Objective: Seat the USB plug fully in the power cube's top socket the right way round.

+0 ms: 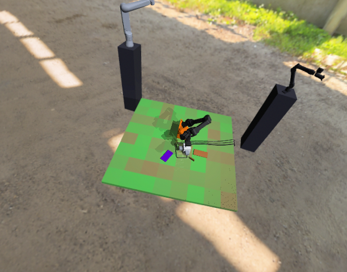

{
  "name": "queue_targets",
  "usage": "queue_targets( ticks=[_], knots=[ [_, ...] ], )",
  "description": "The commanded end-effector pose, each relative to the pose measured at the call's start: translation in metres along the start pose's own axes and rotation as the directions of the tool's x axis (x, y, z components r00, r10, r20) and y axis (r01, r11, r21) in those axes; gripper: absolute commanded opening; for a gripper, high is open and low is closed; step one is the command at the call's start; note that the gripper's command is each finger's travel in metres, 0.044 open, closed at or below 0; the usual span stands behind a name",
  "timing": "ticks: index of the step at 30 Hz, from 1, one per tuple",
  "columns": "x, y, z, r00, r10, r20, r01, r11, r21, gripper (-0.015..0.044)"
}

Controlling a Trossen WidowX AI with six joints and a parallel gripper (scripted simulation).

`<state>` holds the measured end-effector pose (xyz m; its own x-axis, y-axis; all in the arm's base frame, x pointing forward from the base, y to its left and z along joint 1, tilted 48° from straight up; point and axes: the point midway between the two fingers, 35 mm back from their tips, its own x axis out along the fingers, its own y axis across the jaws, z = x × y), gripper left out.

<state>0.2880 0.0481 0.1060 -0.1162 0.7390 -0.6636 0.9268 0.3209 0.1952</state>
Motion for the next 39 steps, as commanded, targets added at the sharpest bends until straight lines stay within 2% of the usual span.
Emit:
queue_targets(
  ticks=[1,39],
  knots=[
    [0.0007,0.0003,0.0,1.0,0.003,-0.003,-0.003,1.0,-0.007,0.0],
    [0.0053,0.0,-0.0021,1.0,0.003,-0.02,-0.003,1.0,-0.025,0.0]
  ],
)
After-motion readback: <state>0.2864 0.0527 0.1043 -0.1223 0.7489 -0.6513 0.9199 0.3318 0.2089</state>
